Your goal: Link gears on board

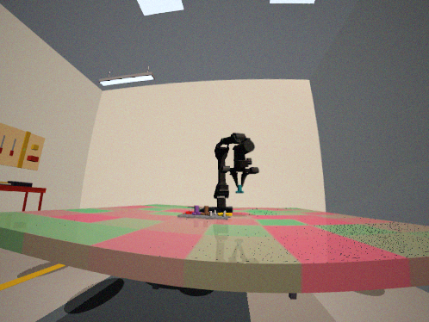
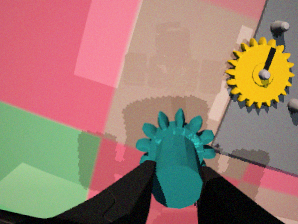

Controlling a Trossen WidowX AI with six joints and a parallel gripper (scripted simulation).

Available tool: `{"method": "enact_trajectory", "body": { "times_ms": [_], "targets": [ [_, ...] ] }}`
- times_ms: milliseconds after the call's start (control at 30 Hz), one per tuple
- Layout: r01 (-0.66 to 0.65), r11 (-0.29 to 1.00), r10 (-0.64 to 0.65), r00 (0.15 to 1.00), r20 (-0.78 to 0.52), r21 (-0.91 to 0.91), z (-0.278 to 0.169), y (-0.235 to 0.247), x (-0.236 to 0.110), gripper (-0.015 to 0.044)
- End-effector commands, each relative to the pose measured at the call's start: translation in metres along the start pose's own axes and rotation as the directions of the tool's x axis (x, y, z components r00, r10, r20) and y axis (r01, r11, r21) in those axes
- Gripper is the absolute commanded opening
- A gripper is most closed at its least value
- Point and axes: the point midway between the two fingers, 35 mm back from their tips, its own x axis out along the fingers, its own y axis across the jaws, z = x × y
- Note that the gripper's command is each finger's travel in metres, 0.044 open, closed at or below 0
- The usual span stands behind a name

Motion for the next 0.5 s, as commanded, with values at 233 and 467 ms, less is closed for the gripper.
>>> {"method": "enact_trajectory", "body": {
  "times_ms": [233,467],
  "targets": [
    [0.004,1.000,-0.004,1.000,0.005,-0.009,0.007,-0.020,0.010,0.0000],
    [0.007,1.000,-0.007,1.000,0.007,-0.013,0.010,-0.034,0.015,0.0000]
  ]
}}
